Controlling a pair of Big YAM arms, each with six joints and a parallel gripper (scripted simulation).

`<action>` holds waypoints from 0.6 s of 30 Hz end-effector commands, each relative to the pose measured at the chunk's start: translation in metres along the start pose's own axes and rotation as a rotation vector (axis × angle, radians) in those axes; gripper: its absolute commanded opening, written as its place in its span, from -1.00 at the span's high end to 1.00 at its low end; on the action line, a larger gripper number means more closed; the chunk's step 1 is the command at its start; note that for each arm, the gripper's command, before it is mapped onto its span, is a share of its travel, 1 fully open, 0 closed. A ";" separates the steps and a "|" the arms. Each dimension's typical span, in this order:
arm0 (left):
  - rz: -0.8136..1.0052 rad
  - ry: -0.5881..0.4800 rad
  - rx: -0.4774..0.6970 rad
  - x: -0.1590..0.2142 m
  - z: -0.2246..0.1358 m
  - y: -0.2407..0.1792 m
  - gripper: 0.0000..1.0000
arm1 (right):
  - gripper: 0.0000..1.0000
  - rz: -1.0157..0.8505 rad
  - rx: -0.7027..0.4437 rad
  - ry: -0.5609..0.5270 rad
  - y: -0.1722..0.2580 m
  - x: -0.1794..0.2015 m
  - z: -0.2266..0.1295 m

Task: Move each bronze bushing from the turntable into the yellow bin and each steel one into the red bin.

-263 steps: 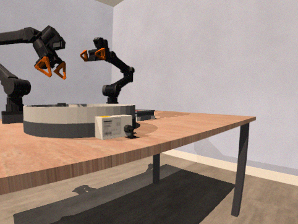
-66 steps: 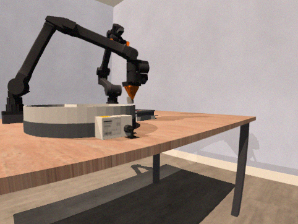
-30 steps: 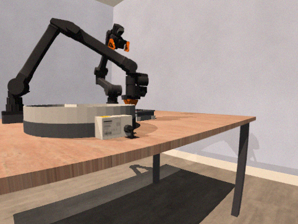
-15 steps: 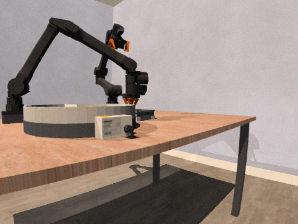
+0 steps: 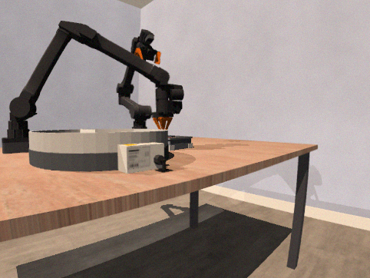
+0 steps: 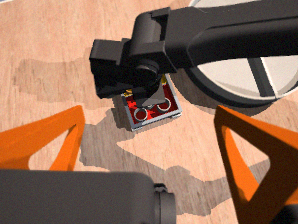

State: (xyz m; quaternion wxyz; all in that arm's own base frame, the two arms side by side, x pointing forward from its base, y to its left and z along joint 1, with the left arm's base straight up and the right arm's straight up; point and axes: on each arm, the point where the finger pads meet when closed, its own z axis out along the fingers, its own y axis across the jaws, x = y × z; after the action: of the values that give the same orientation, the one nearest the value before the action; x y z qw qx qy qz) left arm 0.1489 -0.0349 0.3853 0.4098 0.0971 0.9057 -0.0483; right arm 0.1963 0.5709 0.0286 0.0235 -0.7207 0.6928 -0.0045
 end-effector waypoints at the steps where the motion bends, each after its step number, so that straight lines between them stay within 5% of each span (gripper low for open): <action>1: 0.006 -0.041 -0.005 -0.016 -0.014 0.002 -1.00 | 0.64 0.008 0.029 -0.089 -0.007 -0.029 -0.054; 6: 0.006 -0.041 -0.005 -0.016 -0.014 0.002 -1.00 | 0.64 0.005 0.029 -0.090 -0.002 -0.030 -0.068; 8: 0.006 -0.041 -0.005 -0.016 -0.014 0.002 -1.00 | 0.18 0.037 0.027 -0.087 -0.007 -0.021 -0.060; 10: 0.006 -0.041 -0.005 -0.016 -0.014 0.002 -1.00 | 0.18 0.037 0.027 -0.087 -0.007 -0.021 -0.060; 15: 0.006 -0.041 -0.005 -0.016 -0.014 0.002 -1.00 | -0.95 0.204 0.043 -0.234 -0.018 -0.009 -0.074; 18: 0.006 -0.041 -0.005 -0.016 -0.014 0.002 -1.00 | -1.00 0.290 0.058 -0.359 -0.023 -0.004 -0.094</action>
State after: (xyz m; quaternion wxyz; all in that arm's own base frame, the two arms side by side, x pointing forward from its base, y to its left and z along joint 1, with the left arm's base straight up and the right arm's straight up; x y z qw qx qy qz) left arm 0.1489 -0.0346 0.3853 0.4098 0.0964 0.9058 -0.0479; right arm 0.1973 0.5661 0.0739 0.0914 -0.6628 0.7410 0.0570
